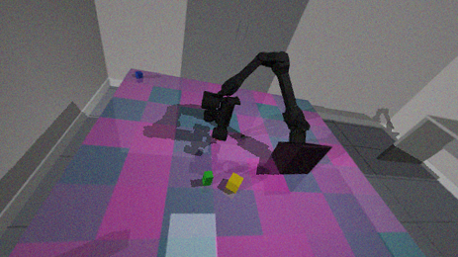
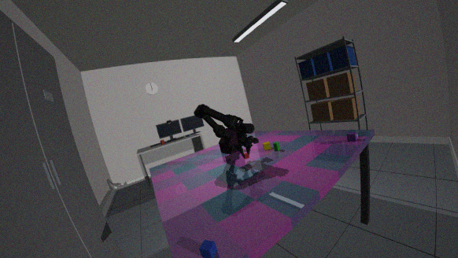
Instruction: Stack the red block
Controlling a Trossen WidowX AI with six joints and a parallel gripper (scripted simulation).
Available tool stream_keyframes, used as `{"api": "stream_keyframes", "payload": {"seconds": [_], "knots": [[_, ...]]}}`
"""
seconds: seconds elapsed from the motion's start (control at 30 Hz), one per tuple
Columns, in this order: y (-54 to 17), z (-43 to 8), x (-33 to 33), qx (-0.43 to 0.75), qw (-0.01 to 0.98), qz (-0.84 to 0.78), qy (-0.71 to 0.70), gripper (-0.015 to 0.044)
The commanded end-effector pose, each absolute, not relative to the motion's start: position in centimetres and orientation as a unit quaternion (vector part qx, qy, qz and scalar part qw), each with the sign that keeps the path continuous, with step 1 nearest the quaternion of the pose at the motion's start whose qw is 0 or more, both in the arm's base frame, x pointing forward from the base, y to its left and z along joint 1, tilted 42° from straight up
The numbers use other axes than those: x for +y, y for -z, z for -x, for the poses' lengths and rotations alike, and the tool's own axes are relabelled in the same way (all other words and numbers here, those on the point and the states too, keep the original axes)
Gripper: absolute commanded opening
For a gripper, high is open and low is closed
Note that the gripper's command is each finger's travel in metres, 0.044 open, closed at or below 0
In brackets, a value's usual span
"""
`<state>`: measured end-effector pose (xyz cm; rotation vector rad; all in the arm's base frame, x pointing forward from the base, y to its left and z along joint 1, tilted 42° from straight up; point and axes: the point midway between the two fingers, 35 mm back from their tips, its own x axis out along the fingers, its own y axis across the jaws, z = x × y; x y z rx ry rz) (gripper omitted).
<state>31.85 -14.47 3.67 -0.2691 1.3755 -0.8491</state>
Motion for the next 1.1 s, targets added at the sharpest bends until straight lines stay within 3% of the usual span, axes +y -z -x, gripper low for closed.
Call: {"api": "stream_keyframes", "payload": {"seconds": [0.0, 0.53, 1.07], "knots": [[-5.5, -32.1, -13.2, 0.607, 0.688, 0.118, 0.38, 0.0], [-10.8, -32.3, -8.4, 0.607, 0.689, 0.117, 0.379, 0.0], [-9.1, -35.0, -5.9, 0.608, 0.69, 0.114, 0.375, 0.0]]}}
